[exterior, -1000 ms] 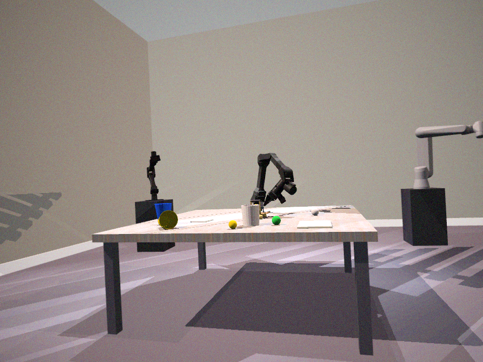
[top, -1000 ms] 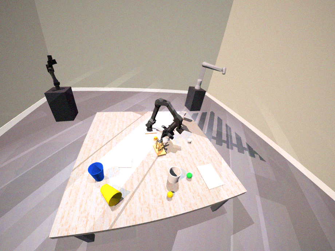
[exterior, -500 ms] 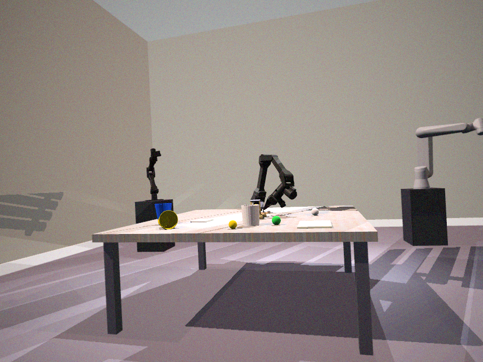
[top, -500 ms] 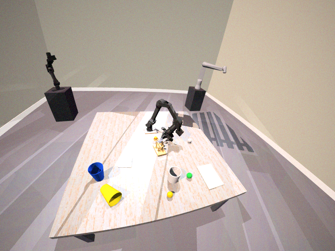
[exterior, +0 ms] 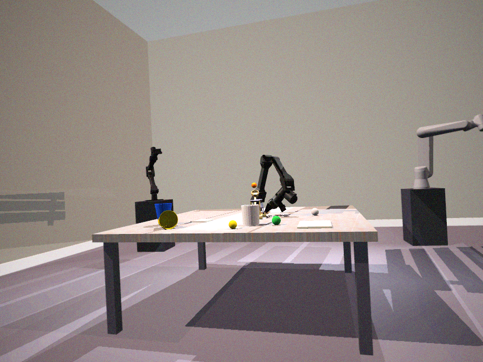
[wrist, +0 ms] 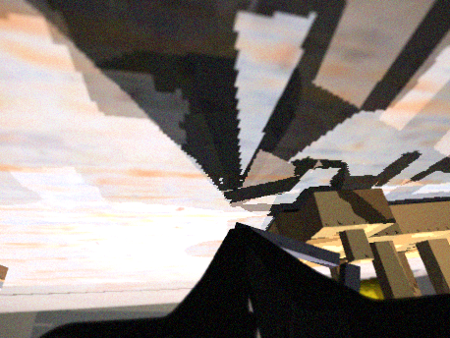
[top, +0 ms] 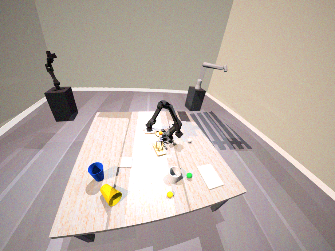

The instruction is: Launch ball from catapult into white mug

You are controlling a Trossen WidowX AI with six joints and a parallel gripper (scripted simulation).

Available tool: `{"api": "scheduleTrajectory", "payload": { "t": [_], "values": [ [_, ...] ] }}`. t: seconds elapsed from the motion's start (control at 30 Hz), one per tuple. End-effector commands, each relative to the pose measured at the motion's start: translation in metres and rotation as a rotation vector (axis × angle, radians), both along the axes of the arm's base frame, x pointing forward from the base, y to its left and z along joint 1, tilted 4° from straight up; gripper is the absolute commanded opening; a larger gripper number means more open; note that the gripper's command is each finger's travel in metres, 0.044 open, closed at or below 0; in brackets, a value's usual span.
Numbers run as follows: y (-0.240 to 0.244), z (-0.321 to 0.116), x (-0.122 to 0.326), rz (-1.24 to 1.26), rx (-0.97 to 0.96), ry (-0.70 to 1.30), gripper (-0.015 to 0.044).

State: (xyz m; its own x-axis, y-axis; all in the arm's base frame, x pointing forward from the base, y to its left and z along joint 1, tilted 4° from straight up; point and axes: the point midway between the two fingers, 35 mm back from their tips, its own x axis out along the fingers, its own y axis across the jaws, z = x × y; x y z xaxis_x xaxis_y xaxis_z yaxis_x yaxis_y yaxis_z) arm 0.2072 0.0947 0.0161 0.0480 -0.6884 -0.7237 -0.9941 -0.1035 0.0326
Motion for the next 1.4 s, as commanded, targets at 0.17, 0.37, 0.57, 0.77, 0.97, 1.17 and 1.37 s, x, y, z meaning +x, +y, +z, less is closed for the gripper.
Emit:
{"api": "scheduleTrajectory", "payload": {
  "t": [0.17,0.37,0.57,0.77,0.97,1.17,1.37],
  "values": [
    [0.044,0.084,0.002,0.132,0.083,-0.015,0.0000],
    [0.054,0.120,-0.003,0.182,0.118,-0.024,0.0000],
    [0.056,0.107,0.012,0.091,0.162,-0.072,0.0157],
    [0.062,0.112,0.036,-0.059,0.268,-0.148,0.0315],
    [0.066,0.119,0.064,-0.214,0.377,-0.230,0.0440],
    [0.066,0.128,0.095,-0.361,0.483,-0.318,0.0440],
    [0.060,0.141,0.128,-0.502,0.586,-0.410,0.0440]
  ]
}}
